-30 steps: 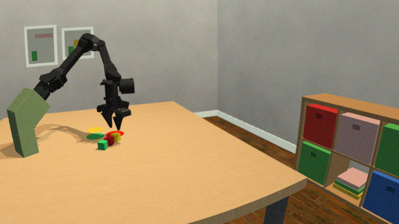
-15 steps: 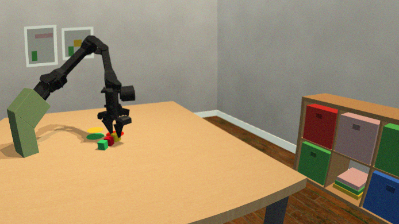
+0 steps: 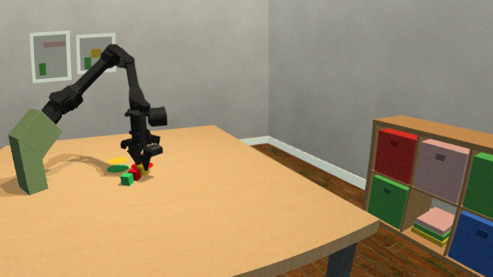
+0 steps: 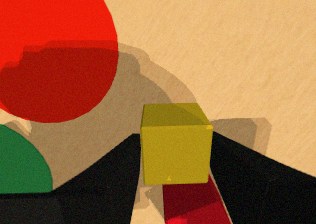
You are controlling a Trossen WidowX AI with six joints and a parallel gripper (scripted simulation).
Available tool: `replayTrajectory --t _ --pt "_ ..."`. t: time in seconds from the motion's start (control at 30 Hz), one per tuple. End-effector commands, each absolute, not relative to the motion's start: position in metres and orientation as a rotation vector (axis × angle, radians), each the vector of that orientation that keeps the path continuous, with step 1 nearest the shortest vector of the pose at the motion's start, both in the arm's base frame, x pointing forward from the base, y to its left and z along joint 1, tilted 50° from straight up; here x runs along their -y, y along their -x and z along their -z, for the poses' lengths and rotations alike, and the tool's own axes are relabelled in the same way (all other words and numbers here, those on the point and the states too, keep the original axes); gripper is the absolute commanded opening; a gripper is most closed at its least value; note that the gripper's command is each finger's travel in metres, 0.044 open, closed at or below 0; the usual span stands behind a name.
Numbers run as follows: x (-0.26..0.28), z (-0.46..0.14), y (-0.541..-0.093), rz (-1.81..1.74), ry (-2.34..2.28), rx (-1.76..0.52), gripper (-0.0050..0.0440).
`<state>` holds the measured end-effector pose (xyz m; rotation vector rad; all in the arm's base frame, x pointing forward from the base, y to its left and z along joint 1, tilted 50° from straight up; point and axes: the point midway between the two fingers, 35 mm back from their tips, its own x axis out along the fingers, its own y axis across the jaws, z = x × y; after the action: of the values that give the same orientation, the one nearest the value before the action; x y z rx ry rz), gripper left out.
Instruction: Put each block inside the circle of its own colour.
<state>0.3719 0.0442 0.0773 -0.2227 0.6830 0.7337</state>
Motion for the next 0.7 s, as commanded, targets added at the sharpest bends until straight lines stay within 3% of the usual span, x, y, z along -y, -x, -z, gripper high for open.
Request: replayTrajectory --t 0.0,0.23,0.67 --pt "-0.044 -0.081 -0.373 -0.728 0.227 -0.672 0.0150" --pt "-0.044 -0.078 -0.372 -0.728 0.222 -0.681 0.0105" --pt "-0.032 -0.099 -0.366 -0.734 0.246 -0.664 0.0105"
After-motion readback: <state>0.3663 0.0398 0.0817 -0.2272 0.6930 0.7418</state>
